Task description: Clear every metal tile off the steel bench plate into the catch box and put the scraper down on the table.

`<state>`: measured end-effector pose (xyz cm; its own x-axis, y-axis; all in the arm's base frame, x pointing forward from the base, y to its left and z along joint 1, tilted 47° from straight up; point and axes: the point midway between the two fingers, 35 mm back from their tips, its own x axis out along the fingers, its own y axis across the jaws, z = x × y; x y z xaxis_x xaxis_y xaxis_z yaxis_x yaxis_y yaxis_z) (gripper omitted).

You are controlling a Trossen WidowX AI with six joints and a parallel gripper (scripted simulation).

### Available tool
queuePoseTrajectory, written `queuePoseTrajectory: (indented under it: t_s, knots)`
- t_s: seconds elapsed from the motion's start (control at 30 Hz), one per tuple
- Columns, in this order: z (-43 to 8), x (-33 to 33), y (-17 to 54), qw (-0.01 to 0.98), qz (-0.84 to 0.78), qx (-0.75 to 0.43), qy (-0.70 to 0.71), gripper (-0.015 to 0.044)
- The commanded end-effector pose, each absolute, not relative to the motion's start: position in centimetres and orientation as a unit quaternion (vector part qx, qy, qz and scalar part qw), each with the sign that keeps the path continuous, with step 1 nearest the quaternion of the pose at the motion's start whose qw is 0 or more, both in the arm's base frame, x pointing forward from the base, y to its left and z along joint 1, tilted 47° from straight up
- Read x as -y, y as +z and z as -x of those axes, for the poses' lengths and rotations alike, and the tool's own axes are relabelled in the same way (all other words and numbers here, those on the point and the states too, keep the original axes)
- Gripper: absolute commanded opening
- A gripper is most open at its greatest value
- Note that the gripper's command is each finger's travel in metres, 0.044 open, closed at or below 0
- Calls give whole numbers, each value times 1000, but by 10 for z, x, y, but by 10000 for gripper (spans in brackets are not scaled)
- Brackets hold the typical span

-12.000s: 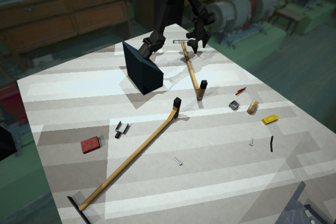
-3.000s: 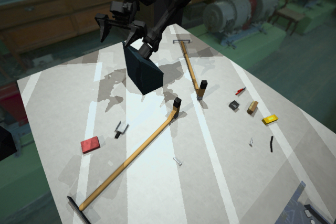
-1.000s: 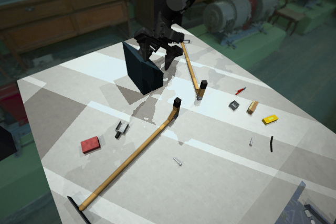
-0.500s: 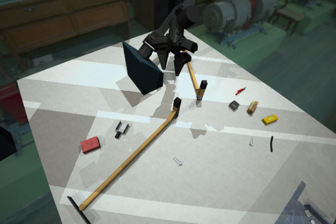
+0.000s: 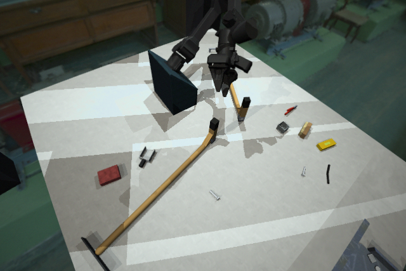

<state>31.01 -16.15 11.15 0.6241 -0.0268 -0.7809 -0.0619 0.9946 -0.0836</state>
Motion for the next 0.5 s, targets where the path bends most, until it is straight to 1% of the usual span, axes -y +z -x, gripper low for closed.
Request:
queuePoseTrajectory:
  t_s: [0.0,0.47]
  knots:
    - [-319,147,121,899,91,-427,32,440]
    - [-338,96,134,885,192,-409,111,440]
